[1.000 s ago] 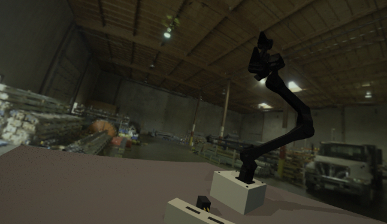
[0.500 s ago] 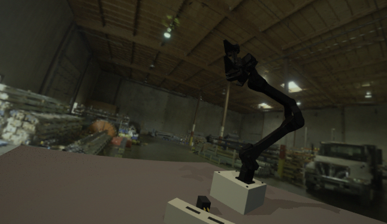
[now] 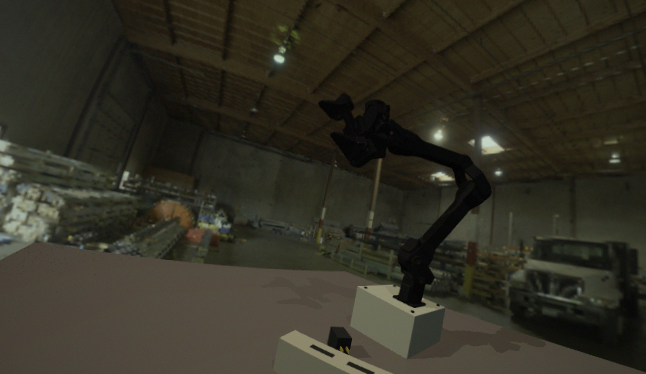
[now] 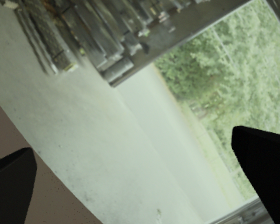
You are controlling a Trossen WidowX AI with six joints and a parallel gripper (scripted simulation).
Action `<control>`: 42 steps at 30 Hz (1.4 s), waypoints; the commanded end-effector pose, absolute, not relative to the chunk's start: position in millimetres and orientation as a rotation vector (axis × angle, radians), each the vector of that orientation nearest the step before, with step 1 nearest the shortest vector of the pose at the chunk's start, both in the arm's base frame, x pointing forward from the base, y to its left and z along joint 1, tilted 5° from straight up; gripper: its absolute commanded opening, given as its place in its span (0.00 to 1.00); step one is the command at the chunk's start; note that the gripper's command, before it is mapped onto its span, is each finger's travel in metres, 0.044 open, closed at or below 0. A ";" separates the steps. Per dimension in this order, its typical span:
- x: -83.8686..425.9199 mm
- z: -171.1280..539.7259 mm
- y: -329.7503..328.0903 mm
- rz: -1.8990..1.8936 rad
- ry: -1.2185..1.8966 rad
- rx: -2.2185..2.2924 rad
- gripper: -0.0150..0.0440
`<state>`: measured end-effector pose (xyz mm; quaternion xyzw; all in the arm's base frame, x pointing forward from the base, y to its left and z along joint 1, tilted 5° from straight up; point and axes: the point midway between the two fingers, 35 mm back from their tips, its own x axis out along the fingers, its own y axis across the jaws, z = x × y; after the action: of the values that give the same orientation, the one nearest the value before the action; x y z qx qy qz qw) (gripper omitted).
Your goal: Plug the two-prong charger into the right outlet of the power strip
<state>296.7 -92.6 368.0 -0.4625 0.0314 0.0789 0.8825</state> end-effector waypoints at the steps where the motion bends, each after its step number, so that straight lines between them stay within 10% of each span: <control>1: 311.0 330.3 -94.4 0.206 0.173 -0.911 1.00; 21: 316.4 141.7 -60.0 0.501 0.754 -0.782 1.00; 42: 207.8 6.0 -24.7 0.924 1.392 -0.886 1.00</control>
<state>221.7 -25.1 14.4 -0.3743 0.5770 0.3810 0.6179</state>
